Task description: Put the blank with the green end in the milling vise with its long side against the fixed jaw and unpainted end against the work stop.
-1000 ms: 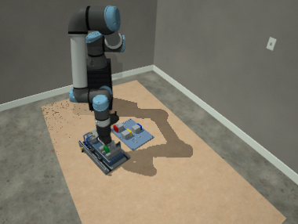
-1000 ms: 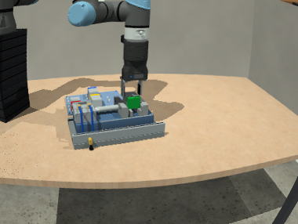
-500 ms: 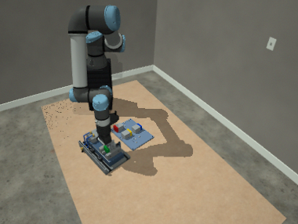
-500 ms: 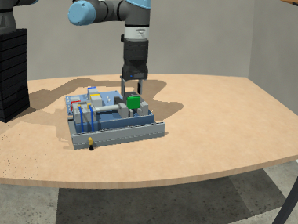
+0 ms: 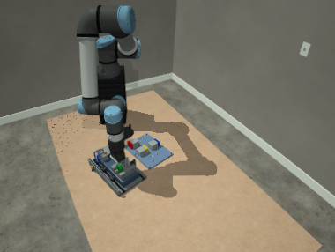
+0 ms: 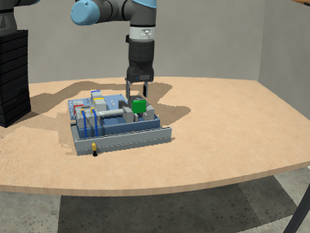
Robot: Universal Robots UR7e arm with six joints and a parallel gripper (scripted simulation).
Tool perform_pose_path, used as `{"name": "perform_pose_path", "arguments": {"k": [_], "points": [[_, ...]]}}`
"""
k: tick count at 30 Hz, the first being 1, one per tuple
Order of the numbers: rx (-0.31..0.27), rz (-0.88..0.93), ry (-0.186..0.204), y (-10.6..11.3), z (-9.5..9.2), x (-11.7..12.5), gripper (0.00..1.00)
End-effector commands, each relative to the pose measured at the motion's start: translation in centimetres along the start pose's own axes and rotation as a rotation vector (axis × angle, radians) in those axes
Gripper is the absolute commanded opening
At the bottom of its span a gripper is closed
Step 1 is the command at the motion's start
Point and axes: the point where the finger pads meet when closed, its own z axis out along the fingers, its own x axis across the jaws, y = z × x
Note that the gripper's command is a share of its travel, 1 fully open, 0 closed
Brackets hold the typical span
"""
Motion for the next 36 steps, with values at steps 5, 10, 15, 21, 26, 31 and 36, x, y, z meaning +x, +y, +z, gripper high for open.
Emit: {"name": "perform_pose_path", "arguments": {"k": [5,10,15,21,26,31,36], "points": [[-0.001,0.000,0.001,0.0,-0.3,0.1,1.00],[-0.001,0.000,0.001,0.0,-0.3,0.1,1.00],[-0.001,0.000,0.001,0.0,-6.3,0.0,1.00],[-0.001,0.000,0.001,0.0,-6.3,0.0,1.00],[-0.001,0.000,0.001,0.0,-6.3,0.0,1.00],[-0.001,0.000,0.001,0.0,-9.3,0.0,1.00],[-0.001,0.000,0.001,0.0,-10.1,0.0,1.00]]}}
